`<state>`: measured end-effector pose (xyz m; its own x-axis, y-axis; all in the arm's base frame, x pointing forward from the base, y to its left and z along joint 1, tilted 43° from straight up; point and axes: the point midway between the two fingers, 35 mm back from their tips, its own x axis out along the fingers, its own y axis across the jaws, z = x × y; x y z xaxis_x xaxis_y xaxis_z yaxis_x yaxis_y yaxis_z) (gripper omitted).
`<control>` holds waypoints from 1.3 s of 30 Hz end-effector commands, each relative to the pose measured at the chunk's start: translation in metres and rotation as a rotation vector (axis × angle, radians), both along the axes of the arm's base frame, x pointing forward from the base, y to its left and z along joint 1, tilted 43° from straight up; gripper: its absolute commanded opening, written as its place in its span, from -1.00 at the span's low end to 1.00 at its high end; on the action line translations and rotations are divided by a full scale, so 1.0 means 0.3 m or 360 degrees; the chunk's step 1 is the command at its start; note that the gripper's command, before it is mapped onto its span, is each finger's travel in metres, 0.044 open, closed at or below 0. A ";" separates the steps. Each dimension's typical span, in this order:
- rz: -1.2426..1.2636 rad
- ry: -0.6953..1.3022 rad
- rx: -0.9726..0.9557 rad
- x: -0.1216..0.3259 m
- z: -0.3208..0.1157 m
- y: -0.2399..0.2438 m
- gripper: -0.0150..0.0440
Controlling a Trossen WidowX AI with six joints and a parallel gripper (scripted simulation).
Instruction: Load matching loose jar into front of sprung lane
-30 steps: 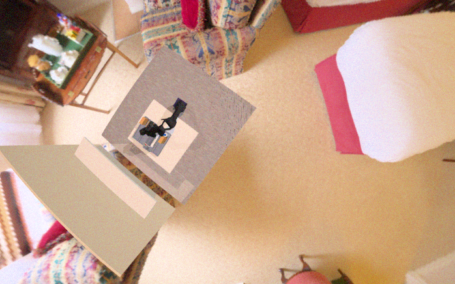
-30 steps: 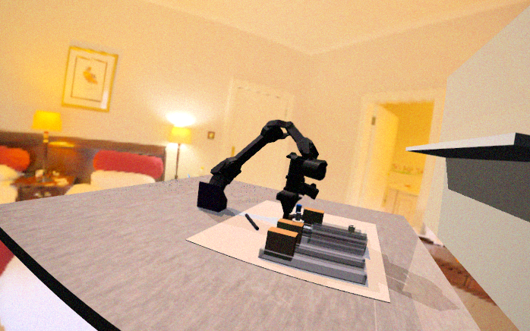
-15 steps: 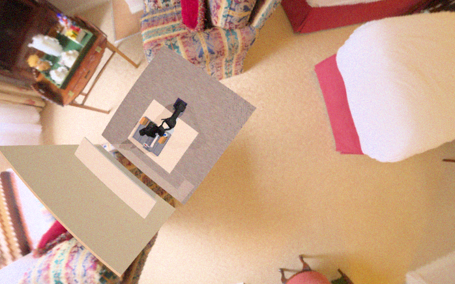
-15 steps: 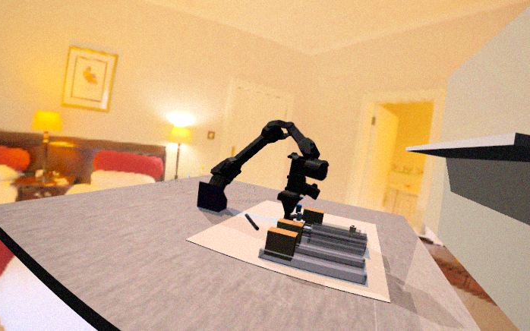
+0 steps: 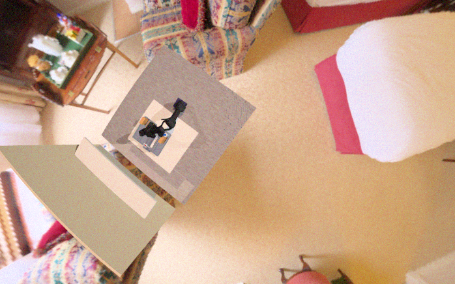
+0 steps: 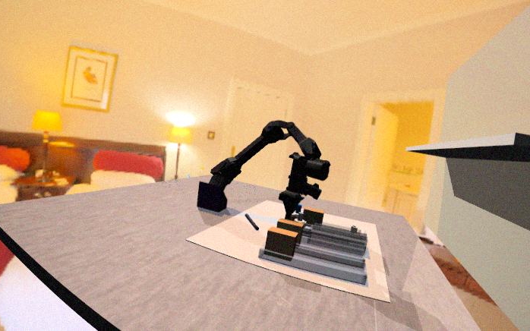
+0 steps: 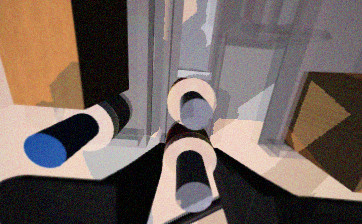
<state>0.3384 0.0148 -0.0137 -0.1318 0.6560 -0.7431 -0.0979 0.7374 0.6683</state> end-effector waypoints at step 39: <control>-0.0016 -0.0055 0.0016 0.046 0.012 0.006 -0.49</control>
<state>0.3444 0.0153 -0.0128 -0.1276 0.6536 -0.7460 -0.0996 0.7399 0.6653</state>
